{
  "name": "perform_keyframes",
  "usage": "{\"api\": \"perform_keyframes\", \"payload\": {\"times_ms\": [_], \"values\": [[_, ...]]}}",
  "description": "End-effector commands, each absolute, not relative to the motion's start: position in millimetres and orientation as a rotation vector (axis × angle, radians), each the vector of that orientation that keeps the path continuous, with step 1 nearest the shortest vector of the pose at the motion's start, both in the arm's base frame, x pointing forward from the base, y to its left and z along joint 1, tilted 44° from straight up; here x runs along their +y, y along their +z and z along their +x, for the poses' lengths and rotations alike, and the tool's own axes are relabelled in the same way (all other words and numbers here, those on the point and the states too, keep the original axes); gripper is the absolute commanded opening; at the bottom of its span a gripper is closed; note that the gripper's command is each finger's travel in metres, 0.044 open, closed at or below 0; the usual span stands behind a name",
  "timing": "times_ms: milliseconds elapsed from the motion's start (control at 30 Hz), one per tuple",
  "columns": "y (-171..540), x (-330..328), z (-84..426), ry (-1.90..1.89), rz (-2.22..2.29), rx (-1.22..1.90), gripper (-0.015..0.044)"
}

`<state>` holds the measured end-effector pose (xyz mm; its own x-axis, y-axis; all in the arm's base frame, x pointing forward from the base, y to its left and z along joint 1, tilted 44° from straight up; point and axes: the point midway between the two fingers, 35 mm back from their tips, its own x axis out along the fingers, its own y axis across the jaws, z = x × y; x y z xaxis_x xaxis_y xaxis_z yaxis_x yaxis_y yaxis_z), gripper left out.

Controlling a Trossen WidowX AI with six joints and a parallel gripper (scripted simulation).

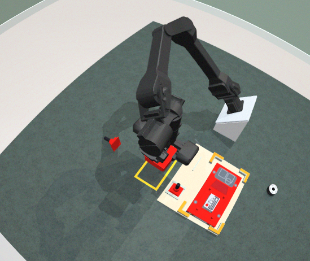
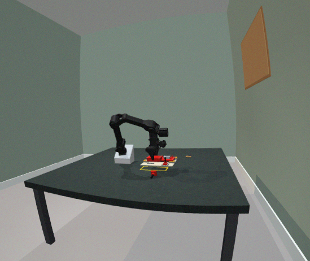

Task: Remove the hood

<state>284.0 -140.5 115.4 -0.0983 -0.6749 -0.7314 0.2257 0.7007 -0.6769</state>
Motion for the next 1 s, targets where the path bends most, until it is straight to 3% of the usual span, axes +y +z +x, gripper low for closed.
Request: {"api": "perform_keyframes", "payload": {"times_ms": [0, 967], "values": [[111.7, -143.3, 281.2, -0.788, -0.401, 1.499, 0.0], [97.2, -157.7, 277.9, -0.79, -0.402, 1.498, 0.0]]}}
